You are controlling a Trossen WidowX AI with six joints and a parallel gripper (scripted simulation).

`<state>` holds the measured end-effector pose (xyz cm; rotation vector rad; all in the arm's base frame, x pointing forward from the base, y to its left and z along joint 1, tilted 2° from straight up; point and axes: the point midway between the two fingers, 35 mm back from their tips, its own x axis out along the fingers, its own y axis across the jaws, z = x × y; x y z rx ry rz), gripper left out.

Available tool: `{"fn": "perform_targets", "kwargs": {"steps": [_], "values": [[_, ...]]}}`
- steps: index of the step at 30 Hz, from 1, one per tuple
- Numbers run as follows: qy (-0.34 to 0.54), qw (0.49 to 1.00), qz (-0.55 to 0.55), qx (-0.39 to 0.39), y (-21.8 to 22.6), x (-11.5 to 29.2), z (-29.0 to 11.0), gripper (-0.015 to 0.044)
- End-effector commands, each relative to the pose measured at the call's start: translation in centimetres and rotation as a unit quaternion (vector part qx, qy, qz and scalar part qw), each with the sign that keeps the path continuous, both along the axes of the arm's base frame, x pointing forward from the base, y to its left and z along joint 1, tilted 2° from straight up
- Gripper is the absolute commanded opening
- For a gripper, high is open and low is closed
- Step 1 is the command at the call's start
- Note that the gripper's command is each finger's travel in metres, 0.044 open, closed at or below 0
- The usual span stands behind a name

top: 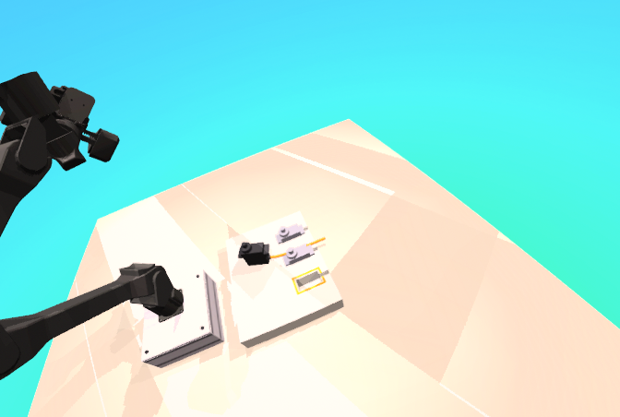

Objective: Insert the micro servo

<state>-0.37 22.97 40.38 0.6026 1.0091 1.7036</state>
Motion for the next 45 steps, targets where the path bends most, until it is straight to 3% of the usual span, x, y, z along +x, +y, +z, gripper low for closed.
{"fn": "perform_targets", "kwargs": {"steps": [1, 11, 22, 35, 45], "values": [[0.007, 0.998, -0.054, -0.038, 1.3, 2.8, -1.8, 0.044], [0.025, 0.972, -0.186, -0.139, 2.6, 10.1, -6.9, 0.044], [0.051, 0.912, -0.313, -0.26, 0.9, 17.8, -13.0, 0.044], [0.087, 0.808, -0.417, -0.408, -5.0, 24.4, -20.3, 0.044], [0.128, 0.704, -0.454, -0.53, -11.6, 26.8, -25.7, 0.044]]}}
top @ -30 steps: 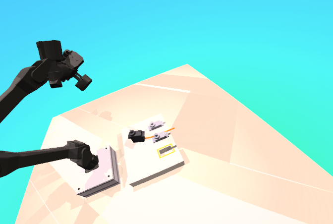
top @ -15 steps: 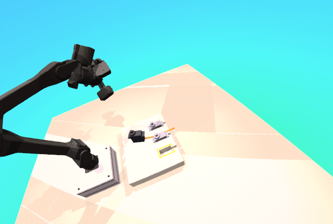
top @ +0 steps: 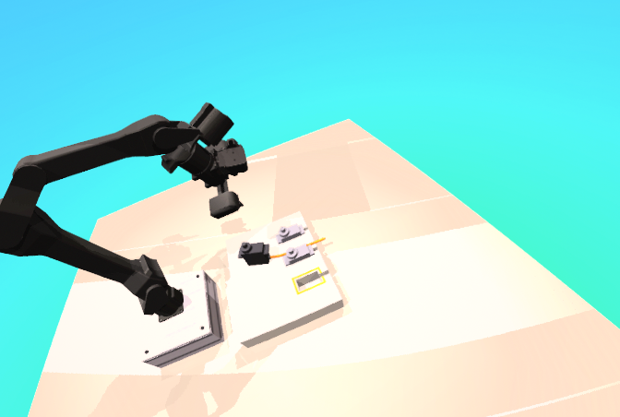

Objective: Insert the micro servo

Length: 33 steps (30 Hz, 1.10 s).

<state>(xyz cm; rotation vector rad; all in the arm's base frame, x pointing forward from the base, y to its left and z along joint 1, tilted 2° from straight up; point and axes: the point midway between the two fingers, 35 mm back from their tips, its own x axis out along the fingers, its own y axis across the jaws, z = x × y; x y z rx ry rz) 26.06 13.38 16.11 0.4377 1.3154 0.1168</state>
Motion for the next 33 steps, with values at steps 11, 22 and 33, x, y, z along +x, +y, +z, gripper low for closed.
{"fn": "perform_targets", "kwargs": {"steps": [11, 22, 33], "values": [[0.138, 0.975, -0.076, -0.156, -9.8, -0.3, -6.0, 0.044], [0.146, 0.973, -0.079, -0.162, -10.2, -0.5, -8.1, 0.044], [0.146, 0.973, -0.079, -0.162, -10.2, -0.5, -9.4, 0.044]]}}
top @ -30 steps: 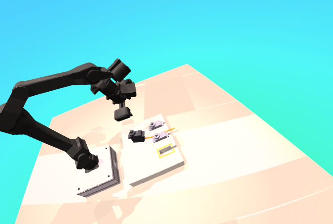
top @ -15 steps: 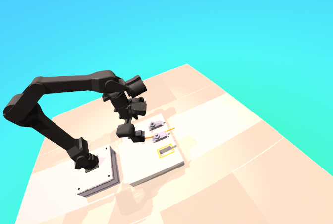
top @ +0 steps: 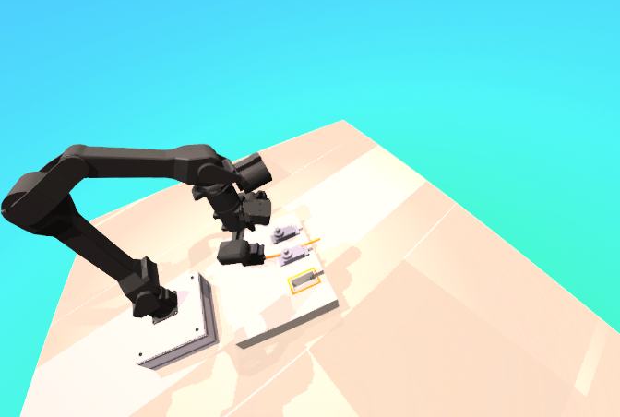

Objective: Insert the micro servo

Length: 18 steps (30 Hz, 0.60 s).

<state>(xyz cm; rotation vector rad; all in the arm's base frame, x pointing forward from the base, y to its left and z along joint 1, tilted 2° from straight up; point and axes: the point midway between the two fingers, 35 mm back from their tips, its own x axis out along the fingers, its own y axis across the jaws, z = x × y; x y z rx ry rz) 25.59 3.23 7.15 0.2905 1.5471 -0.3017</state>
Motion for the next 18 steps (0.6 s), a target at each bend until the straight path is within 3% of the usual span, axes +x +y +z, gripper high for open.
{"fn": "perform_targets", "kwargs": {"steps": [1, 10, 18], "values": [[0.002, 1.0, 0.002, -0.002, -0.1, -0.1, -0.6, 0.044], [0.002, 1.0, 0.002, -0.002, -0.1, -0.1, -1.8, 0.044], [0.002, 1.0, 0.002, -0.002, -0.1, -0.1, -1.8, 0.023]]}}
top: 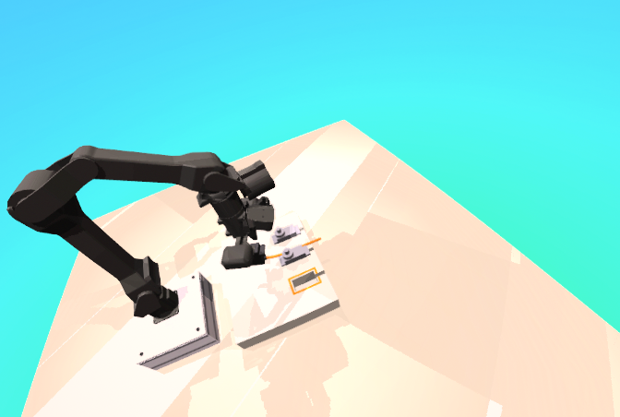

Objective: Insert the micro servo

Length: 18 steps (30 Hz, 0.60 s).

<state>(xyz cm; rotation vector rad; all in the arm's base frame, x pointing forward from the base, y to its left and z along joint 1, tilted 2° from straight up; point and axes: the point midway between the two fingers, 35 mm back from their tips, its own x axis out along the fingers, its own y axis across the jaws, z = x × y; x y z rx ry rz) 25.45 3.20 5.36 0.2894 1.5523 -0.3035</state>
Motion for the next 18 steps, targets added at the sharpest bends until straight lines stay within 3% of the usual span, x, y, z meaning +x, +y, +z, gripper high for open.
{"fn": "perform_targets", "kwargs": {"steps": [1, 4, 9, 13, 18], "values": [[-0.001, 1.0, 0.002, -0.002, -0.1, 0.0, 0.0, 0.0204], [-0.001, 1.0, 0.002, -0.002, -0.1, 0.0, 0.0, 0.0125], [-0.001, 1.0, 0.002, -0.002, -0.1, 0.0, 0.0, 0.0092], [-0.001, 1.0, 0.002, -0.002, 0.0, 0.1, 0.8, 0.0], [-0.001, 1.0, 0.002, -0.002, -0.1, -0.3, 2.8, 0.0]]}}
